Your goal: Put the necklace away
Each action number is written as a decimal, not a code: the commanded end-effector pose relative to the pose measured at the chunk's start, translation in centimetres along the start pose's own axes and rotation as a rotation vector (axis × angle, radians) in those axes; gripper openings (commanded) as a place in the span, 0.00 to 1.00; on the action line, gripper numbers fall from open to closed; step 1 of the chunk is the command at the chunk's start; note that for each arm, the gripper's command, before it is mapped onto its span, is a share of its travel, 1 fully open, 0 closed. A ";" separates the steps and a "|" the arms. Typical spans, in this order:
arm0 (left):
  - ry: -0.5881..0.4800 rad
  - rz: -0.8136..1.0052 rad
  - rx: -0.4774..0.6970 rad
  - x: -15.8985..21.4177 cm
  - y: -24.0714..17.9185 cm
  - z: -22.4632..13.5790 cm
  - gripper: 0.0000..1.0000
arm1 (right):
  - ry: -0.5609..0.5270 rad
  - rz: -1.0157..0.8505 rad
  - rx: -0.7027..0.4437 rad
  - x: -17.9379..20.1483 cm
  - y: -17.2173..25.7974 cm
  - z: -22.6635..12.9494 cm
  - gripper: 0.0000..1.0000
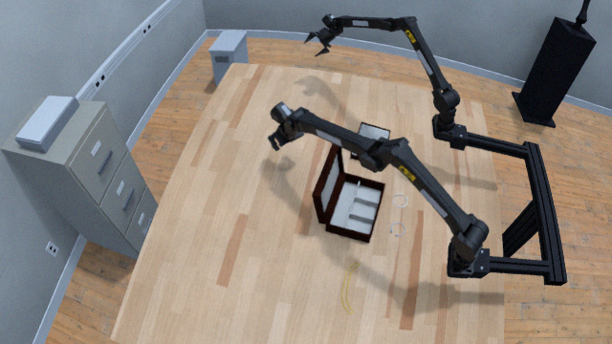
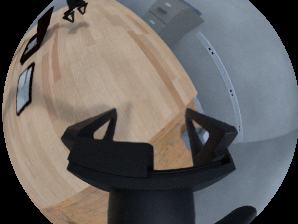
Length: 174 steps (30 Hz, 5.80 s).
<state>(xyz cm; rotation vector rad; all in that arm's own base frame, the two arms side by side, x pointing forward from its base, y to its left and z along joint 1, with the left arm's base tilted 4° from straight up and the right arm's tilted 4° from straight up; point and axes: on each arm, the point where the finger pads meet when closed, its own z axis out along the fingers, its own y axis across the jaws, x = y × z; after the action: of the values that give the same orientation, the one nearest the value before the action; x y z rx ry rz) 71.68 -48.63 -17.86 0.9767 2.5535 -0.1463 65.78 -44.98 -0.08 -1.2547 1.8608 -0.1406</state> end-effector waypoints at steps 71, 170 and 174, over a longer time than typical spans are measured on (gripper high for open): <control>-0.182 0.021 -0.021 54.0 16.2 -27.0 1.00 | -0.360 0.340 -0.434 -69.6 70.5 -5.3 1.00; 0.418 0.893 0.182 51.1 17.1 -28.8 0.00 | -0.364 0.335 -0.415 -65.3 73.5 -0.1 1.00; 0.415 0.896 0.174 49.3 17.3 -31.6 0.00 | -0.364 0.335 -0.415 -65.3 73.5 -0.1 1.00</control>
<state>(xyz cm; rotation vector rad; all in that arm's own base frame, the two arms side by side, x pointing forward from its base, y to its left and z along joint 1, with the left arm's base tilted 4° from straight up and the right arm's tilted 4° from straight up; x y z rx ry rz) 38.64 2.86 -10.47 2.3094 2.1832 0.0814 21.63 42.28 -0.65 -1.1388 1.8122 0.6238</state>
